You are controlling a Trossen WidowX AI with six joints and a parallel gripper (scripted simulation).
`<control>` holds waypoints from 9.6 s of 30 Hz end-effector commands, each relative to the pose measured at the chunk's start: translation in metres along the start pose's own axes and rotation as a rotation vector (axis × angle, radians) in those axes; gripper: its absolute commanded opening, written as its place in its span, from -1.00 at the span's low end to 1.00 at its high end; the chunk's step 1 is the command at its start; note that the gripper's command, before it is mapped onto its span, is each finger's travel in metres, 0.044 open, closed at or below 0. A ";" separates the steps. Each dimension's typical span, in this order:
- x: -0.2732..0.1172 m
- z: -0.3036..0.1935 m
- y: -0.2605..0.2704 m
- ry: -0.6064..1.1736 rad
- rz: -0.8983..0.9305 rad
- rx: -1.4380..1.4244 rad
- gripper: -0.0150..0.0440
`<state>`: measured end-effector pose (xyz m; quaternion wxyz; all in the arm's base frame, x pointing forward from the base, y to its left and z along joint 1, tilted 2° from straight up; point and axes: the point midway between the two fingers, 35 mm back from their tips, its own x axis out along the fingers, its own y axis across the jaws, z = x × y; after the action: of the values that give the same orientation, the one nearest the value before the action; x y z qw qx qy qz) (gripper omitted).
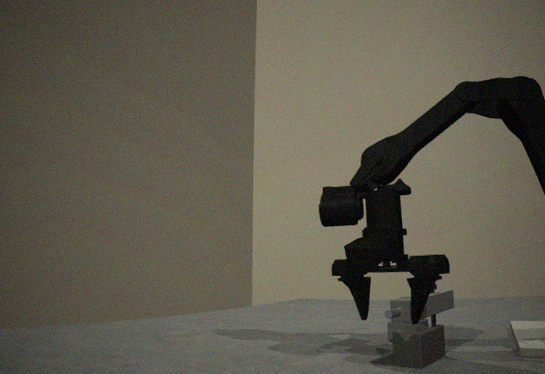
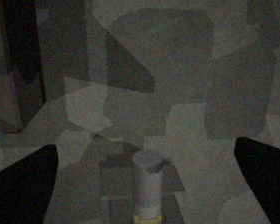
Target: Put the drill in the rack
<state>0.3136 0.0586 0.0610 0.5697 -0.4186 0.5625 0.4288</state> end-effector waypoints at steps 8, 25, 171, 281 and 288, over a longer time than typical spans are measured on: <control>0.020 -0.006 0.002 0.002 0.008 -0.004 1.00; 0.019 -0.006 0.002 0.001 0.003 0.000 -0.07; 0.021 0.022 0.002 0.000 0.008 -0.004 -0.49; 0.010 0.085 0.003 -0.006 0.008 -0.004 -0.49; 0.008 0.085 0.003 -0.006 0.008 -0.004 -0.49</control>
<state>0.3350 0.1407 0.0513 0.5679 -0.4159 0.5633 0.4327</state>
